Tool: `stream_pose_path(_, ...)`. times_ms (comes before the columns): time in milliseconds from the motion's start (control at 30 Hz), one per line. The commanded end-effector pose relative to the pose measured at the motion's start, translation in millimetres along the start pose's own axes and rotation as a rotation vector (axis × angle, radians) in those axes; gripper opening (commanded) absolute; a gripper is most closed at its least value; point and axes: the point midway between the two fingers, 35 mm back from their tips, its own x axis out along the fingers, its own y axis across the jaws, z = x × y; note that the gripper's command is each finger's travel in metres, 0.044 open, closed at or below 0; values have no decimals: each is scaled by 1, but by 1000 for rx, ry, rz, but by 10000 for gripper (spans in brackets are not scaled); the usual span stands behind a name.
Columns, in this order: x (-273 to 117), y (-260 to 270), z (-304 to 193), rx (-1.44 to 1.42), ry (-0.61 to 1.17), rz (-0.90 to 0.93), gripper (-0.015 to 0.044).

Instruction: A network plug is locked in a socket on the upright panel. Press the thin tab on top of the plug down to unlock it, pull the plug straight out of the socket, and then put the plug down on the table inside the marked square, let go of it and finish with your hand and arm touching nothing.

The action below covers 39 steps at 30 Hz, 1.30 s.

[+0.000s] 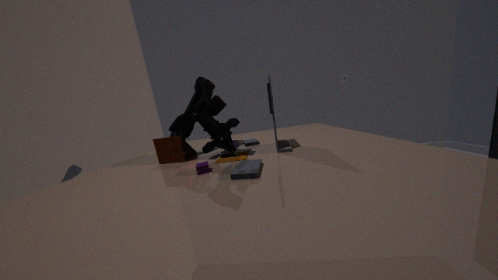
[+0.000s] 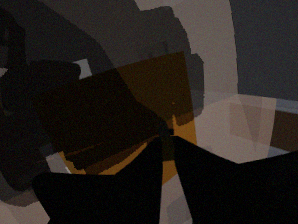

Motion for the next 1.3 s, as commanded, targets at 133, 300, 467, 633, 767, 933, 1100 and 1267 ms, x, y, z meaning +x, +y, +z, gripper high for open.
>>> stream_pose_path(133, 0, 0, 0, 0, 0, 0, 105)
stream_pose_path(300, 0, 0, 0, 0, 0, 0, 156)
stream_pose_path(467, -3, 0, 0, 0, 1, 0, 156)
stream_pose_path(633, -8, -1, -1, 0, 3, 1, 156)
stream_pose_path(767, -12, -1, -2, 0, 4, 2, 156)
stream_pose_path(933, -17, -1, -2, 1, 5, 2, 156)
stream_pose_path(1100, -22, -1, -2, 1, 5, 2, 156)
stream_pose_path(1267, -27, -1, -2, 2, 5, 2, 156)
